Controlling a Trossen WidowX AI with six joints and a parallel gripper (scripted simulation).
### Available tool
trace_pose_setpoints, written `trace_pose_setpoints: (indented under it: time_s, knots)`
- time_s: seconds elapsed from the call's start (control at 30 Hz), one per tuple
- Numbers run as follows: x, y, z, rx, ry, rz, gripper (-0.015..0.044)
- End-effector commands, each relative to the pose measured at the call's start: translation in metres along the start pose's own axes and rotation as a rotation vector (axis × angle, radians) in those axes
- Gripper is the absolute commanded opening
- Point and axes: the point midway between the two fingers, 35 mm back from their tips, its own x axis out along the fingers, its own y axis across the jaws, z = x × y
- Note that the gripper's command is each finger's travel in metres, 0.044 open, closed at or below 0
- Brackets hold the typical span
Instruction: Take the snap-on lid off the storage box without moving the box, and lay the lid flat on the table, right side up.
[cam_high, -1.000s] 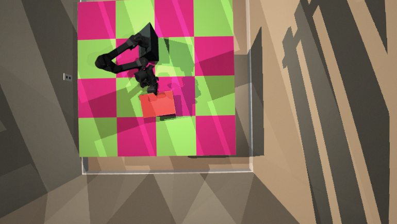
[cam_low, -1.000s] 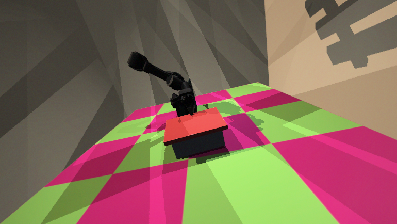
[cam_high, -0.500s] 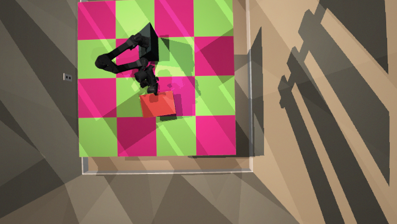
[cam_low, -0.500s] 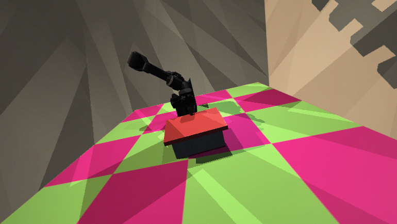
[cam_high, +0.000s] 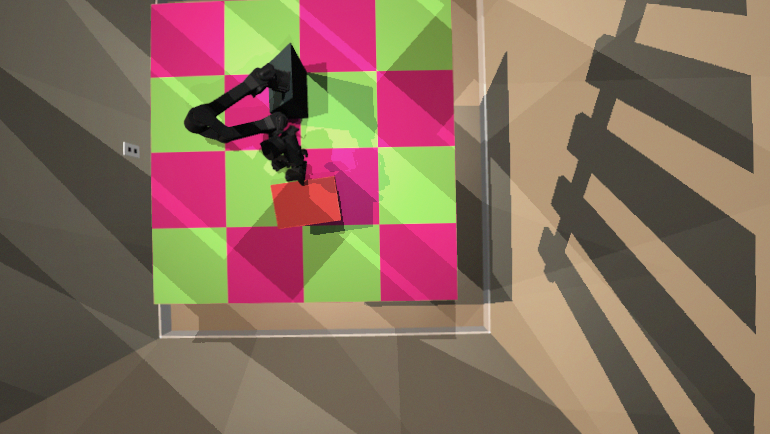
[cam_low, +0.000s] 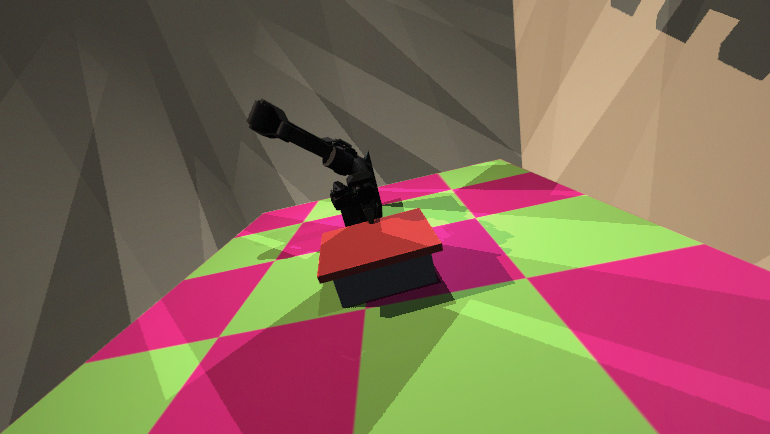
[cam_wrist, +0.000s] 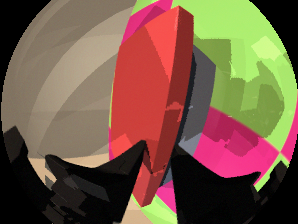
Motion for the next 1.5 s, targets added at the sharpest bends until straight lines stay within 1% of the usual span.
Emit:
trace_pose_setpoints:
  time_s: [0.0,0.9,1.47]
  knots:
    - [0.000,0.000,0.000,-0.002,0.002,-0.001,0.0000]
    - [0.002,0.002,0.000,-0.002,0.002,-0.001,0.0000]
    - [-0.010,0.020,0.000,-0.001,0.001,-0.004,0.0000]
